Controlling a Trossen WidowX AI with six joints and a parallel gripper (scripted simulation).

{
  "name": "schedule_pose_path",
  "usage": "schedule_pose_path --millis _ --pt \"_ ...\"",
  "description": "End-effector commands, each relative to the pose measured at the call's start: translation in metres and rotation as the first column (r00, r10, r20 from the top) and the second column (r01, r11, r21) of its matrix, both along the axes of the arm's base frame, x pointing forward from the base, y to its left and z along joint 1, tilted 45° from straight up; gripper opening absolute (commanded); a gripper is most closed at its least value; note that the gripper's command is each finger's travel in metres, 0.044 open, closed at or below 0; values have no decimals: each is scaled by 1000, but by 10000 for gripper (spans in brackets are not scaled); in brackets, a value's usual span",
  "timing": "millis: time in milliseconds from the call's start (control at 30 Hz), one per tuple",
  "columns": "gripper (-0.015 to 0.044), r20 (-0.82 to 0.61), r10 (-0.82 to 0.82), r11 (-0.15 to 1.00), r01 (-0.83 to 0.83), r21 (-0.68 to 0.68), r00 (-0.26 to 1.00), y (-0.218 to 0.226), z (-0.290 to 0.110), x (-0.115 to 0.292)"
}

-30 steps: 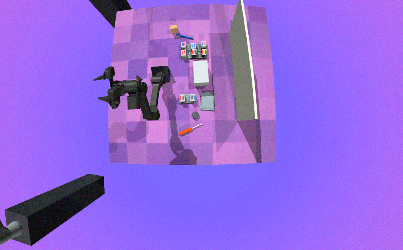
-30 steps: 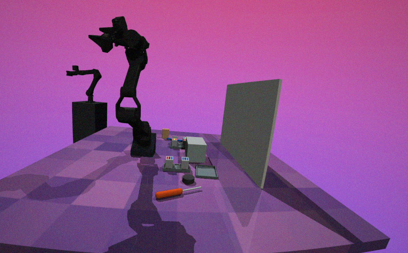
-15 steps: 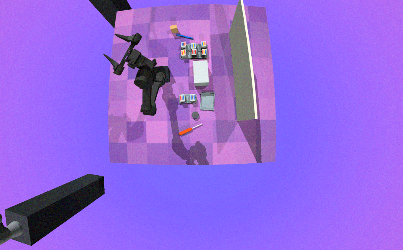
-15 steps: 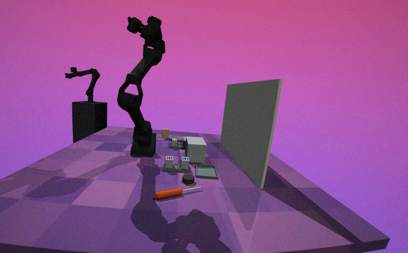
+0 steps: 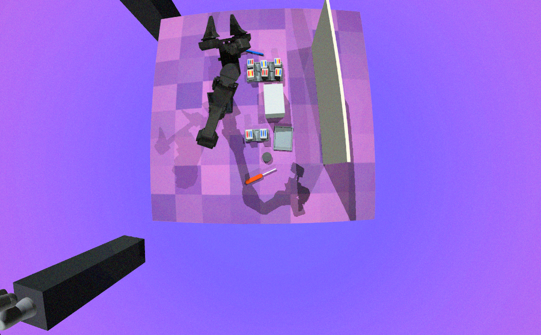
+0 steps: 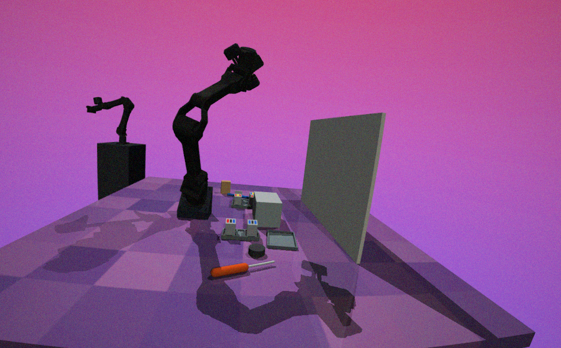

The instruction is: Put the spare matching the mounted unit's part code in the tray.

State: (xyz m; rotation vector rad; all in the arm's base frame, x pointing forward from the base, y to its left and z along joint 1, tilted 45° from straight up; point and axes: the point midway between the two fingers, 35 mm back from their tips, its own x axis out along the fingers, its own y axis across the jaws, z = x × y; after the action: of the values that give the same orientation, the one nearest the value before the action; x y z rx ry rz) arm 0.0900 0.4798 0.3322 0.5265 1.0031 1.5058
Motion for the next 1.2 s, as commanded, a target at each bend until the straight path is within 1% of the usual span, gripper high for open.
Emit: schedule_pose_path --millis 0,100,233,333,433,533,667,800,933,1100,1167 --pt "440 27 -192 962 194 -193 981 -1 -51 61" --pt "440 63 -299 899 303 -316 952 -11 -84 96" --pt "440 132 -402 787 415 -456 906 -36 -124 141" --pt "440 189 -456 684 479 -550 870 -60 -151 171" --pt "440 237 -487 591 517 -620 841 -81 -172 191" --pt "440 308 -515 435 554 -710 800 -114 -199 214" --pt "440 408 -507 205 566 -799 759 -165 -229 237" --pt "440 494 -451 -35 538 -842 743 -219 -250 253" --pt "440 549 -341 -291 470 -833 763 -282 -262 264" --pt "440 537 -193 -529 374 -762 822 -345 -263 270" --pt "440 522 -158 -575 351 -739 839 -358 -261 271"
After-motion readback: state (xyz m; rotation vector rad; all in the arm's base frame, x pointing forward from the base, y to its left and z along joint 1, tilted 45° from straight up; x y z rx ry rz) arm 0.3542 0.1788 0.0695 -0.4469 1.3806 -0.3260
